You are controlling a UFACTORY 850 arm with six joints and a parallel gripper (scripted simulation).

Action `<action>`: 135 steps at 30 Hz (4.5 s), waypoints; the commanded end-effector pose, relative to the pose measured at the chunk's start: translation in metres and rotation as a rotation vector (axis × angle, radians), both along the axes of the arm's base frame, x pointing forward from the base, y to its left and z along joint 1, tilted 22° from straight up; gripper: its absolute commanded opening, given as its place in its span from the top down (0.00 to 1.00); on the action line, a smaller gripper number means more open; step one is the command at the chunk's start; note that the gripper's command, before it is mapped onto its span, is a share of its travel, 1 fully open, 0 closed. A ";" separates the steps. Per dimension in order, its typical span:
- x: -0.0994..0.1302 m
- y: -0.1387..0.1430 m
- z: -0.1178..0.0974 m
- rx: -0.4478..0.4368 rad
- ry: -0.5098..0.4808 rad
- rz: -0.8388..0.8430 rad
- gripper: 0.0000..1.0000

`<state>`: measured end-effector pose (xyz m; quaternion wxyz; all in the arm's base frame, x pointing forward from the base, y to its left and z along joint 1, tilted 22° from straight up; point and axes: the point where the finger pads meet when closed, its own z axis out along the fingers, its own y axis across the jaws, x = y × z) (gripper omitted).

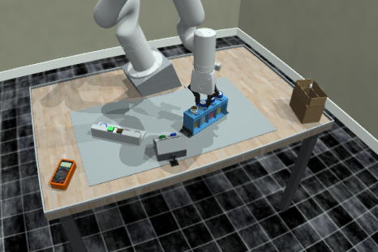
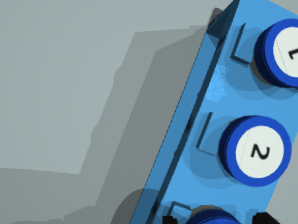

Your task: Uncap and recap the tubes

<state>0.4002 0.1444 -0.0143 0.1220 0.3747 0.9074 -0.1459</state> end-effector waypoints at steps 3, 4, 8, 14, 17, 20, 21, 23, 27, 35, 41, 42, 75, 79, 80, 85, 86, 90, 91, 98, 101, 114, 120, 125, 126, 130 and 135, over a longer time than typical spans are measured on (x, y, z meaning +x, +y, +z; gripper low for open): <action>0.001 0.001 0.001 -0.044 0.174 0.290 0.54; 0.001 0.001 0.001 -0.049 0.193 0.346 0.54; 0.001 0.001 0.001 -0.050 0.199 0.356 0.54; 0.001 0.001 0.001 -0.050 0.199 0.356 0.54; 0.001 0.001 0.001 -0.050 0.199 0.356 1.00; 0.001 0.001 0.001 -0.050 0.199 0.356 1.00; 0.001 0.001 0.001 -0.050 0.199 0.356 1.00; 0.001 0.001 0.001 -0.050 0.199 0.356 1.00; 0.001 0.001 0.001 -0.050 0.199 0.356 1.00; 0.001 0.000 0.000 -0.025 0.090 0.078 1.00; 0.001 0.000 0.000 0.000 -0.019 -0.201 1.00; 0.001 0.000 0.000 0.004 -0.036 -0.245 1.00; 0.001 0.000 -0.001 0.084 -0.379 -1.099 0.54; 0.001 0.000 -0.001 0.084 -0.379 -1.099 0.54; 0.001 0.000 -0.001 0.084 -0.379 -1.099 0.54; 0.001 0.000 -0.001 0.084 -0.379 -1.099 0.54; 0.001 0.000 -0.001 0.084 -0.379 -1.099 0.54; 0.001 0.000 0.000 0.062 -0.285 -0.868 0.54; 0.001 0.000 0.000 0.062 -0.285 -0.868 0.54; 0.001 0.000 0.000 0.033 -0.162 -0.559 0.54; 0.001 0.000 0.000 0.026 -0.131 -0.482 0.54; 0.001 0.000 0.000 -0.016 0.052 -0.021 0.54; 0.001 0.000 0.000 -0.016 0.052 -0.021 0.54; 0.001 0.000 0.000 -0.016 0.052 -0.021 1.00; 0.001 0.000 0.000 -0.016 0.052 -0.021 1.00; 0.001 0.000 0.000 -0.016 0.052 -0.021 1.00; 0.001 0.000 0.000 -0.016 0.052 -0.021 1.00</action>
